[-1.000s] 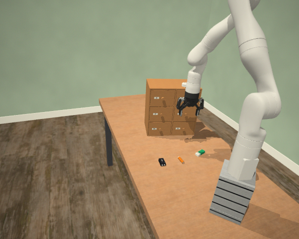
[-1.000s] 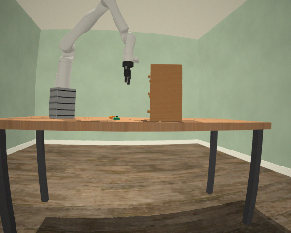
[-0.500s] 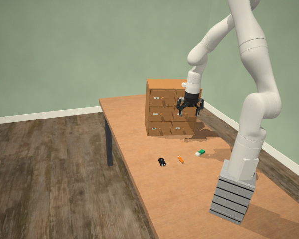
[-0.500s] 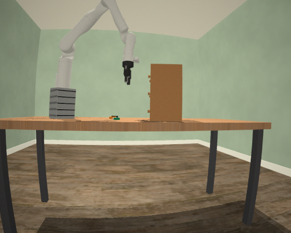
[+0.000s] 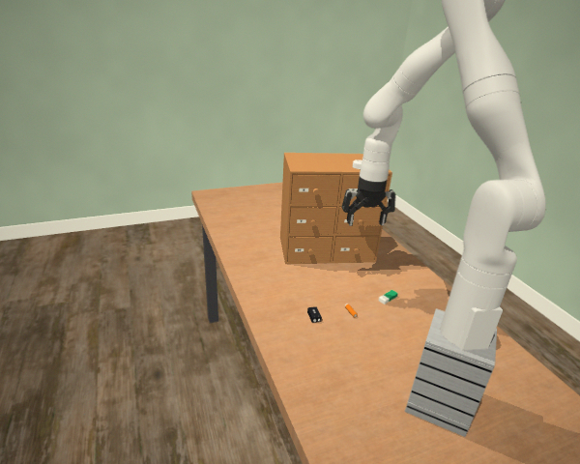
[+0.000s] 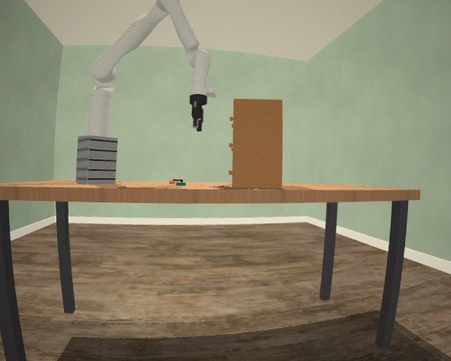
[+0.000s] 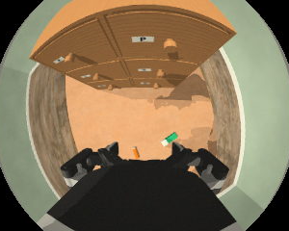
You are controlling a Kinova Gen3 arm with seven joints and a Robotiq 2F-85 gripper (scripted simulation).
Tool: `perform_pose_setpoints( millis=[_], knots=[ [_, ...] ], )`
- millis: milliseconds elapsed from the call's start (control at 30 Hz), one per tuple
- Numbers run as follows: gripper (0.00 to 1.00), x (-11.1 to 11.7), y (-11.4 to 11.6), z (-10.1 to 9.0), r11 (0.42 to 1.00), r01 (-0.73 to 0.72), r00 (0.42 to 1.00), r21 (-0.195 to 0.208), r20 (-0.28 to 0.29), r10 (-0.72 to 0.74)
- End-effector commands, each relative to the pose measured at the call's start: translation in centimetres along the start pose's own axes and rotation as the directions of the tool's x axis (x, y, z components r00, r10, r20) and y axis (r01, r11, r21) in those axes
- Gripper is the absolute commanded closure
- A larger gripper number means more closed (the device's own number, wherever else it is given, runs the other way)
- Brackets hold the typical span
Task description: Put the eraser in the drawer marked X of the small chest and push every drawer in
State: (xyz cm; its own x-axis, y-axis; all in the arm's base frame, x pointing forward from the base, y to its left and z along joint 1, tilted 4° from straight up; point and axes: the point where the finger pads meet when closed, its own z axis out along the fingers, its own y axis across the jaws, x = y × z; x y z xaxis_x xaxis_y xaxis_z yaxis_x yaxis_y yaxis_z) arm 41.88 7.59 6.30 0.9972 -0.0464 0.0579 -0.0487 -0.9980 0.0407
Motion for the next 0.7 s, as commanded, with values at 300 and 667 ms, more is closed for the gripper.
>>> perform_pose_setpoints(
  millis=[300, 667],
  knots=[
    [0.00, 0.1, -1.3, -0.1, 1.000, 0.000, 1.000, 0.000, -0.002, 0.000],
    [0.00, 0.1, -8.6, -0.1, 1.000, 0.000, 1.000, 0.000, -0.002, 0.000]
  ],
)
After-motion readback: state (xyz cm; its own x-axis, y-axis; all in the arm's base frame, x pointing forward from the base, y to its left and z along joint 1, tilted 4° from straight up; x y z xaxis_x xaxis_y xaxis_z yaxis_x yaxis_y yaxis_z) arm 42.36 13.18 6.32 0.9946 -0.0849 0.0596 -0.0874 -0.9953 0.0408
